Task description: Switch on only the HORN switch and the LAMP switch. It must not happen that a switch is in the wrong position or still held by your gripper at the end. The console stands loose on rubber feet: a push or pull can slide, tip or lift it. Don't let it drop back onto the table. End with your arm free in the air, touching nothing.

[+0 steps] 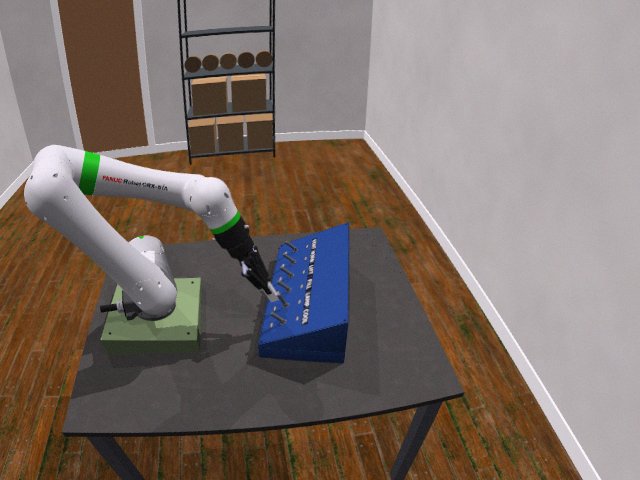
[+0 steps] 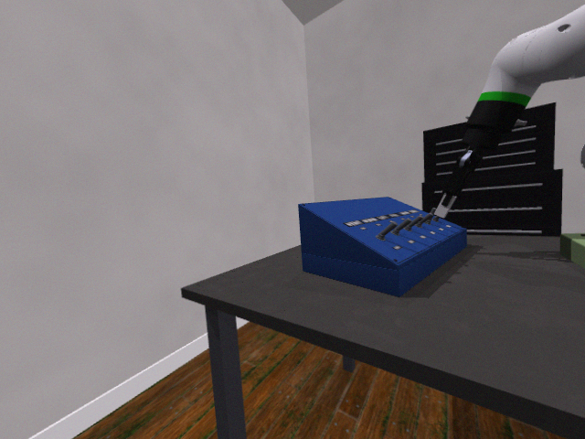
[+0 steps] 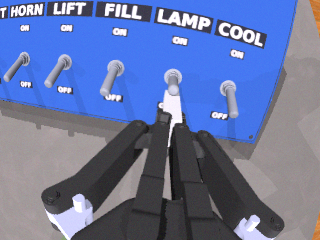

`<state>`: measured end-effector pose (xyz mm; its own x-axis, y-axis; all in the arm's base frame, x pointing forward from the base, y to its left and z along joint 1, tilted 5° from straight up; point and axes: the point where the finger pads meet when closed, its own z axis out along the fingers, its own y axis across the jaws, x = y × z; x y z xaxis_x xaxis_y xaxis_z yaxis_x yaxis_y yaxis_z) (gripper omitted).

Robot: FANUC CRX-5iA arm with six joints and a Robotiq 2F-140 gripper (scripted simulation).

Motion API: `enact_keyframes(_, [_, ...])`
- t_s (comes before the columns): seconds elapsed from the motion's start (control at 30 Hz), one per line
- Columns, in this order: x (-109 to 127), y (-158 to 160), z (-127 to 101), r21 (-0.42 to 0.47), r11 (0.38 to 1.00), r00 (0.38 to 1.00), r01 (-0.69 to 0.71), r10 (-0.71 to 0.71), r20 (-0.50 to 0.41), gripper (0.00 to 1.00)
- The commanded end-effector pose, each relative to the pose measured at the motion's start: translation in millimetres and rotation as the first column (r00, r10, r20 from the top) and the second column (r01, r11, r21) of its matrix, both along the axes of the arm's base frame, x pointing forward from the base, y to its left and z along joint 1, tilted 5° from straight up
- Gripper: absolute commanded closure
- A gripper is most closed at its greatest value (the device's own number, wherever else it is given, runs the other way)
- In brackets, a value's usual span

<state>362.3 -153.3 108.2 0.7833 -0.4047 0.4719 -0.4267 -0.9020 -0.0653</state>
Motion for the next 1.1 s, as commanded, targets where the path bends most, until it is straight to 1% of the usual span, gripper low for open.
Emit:
enact_keyframes(0.0, [1.9, -1.0, 1.3, 0.0, 1.0, 1.0, 0.0, 0.0, 0.0, 1.0])
enact_keyframes(1.07, [3.6, -1.9, 2.3, 0.0, 1.0, 1.0, 0.0, 0.0, 0.0, 1.0])
